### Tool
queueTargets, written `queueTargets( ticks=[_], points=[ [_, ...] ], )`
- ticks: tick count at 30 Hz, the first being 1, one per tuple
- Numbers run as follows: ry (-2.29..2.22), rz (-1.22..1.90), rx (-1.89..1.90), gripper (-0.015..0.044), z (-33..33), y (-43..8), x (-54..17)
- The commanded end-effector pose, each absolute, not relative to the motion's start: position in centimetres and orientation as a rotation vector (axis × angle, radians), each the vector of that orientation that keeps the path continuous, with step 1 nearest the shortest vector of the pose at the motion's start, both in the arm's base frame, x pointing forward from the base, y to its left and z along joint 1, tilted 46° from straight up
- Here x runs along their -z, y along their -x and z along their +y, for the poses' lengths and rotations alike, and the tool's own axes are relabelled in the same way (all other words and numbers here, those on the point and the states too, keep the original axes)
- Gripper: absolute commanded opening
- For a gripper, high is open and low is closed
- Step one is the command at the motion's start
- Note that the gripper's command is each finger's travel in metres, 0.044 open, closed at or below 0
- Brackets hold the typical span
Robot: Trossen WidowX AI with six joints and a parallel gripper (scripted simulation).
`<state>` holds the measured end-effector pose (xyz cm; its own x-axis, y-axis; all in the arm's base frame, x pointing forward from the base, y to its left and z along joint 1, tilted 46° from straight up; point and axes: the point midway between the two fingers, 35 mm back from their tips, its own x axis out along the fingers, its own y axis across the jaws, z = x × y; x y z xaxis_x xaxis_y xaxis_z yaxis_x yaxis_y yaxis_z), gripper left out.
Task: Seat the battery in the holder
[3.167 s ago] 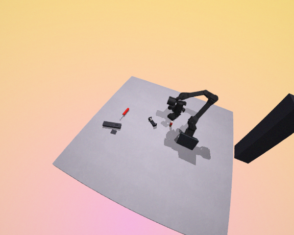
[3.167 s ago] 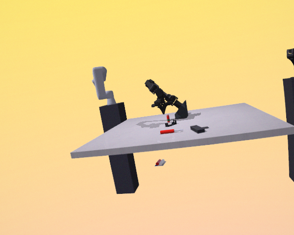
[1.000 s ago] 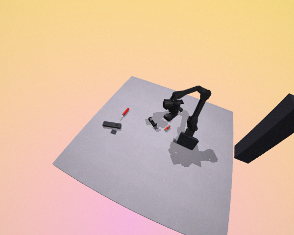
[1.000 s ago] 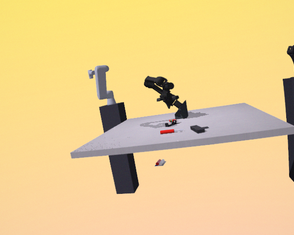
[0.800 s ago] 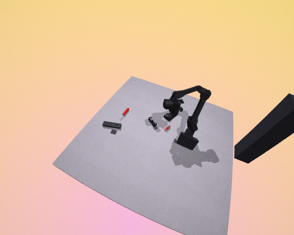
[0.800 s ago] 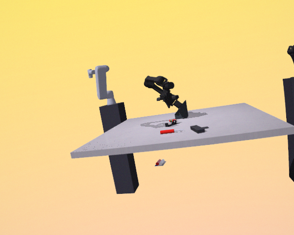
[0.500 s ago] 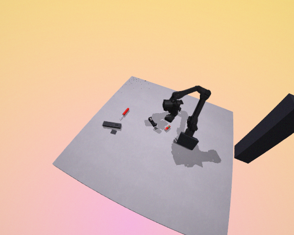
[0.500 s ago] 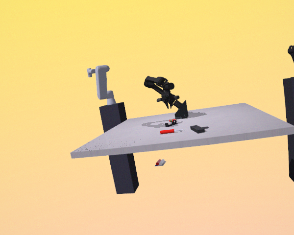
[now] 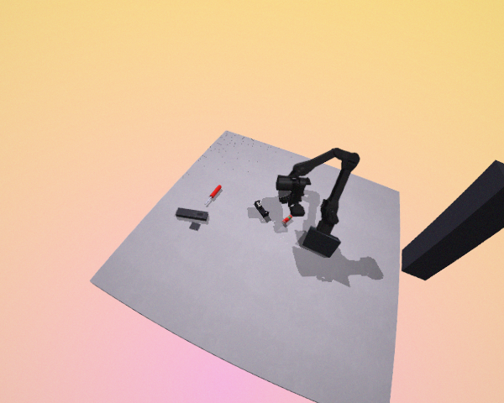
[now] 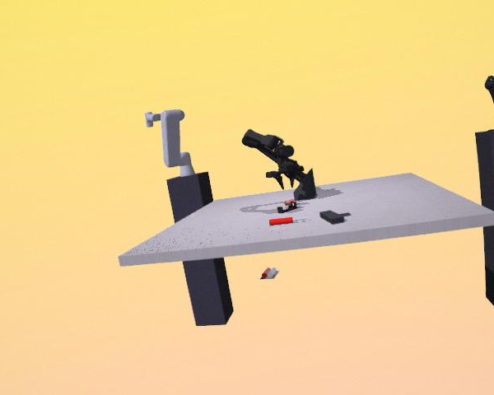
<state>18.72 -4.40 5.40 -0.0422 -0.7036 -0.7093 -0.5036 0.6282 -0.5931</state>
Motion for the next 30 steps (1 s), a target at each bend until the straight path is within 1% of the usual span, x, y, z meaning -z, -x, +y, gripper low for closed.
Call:
queueTargets(
  ticks=[1,18,30],
  points=[
    [1.464,1.813,-0.342,0.0225,-6.2,-18.6,-3.1],
    [1.464,1.813,-0.342,0.0225,-6.2,-18.6,-3.1],
    [1.463,1.811,-0.345,0.0225,-7.4,-18.6,-1.7]
  ],
)
